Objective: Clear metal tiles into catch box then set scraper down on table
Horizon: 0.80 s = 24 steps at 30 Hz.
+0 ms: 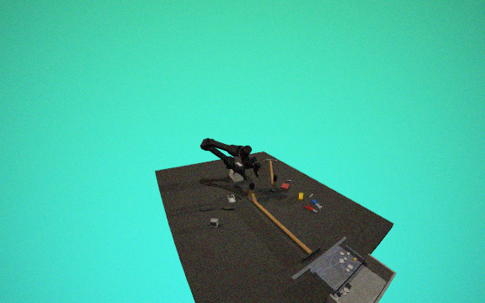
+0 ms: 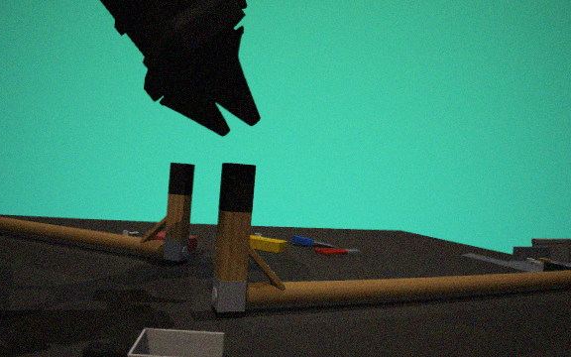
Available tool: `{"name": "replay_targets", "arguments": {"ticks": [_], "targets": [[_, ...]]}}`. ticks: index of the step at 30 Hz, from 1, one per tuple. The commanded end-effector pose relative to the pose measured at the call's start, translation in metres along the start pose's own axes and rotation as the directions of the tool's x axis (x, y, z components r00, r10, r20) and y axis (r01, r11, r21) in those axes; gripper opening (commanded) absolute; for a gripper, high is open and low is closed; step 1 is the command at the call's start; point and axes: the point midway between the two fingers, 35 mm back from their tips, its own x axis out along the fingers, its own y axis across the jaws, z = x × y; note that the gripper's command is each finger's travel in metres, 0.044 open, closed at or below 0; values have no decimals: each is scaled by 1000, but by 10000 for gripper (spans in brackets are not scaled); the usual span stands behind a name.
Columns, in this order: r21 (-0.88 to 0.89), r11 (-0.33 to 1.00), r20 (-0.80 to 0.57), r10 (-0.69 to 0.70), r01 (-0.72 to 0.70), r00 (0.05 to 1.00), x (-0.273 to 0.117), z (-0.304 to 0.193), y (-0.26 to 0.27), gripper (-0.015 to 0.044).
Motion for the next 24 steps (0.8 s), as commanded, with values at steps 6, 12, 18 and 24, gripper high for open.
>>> {"name": "replay_targets", "arguments": {"ticks": [6, 12, 18, 24], "targets": [[17, 1000, -113, 16, -14, 994, 22, -32, 2, 440], [18, 1000, -114, 16, -14, 993, 22, -32, 2, 440], [24, 1000, -116, 20, -18, 993, 7, -23, 2, 440], [28, 999, -115, 21, -17, 993, -11, -14, 1, 440]]}}
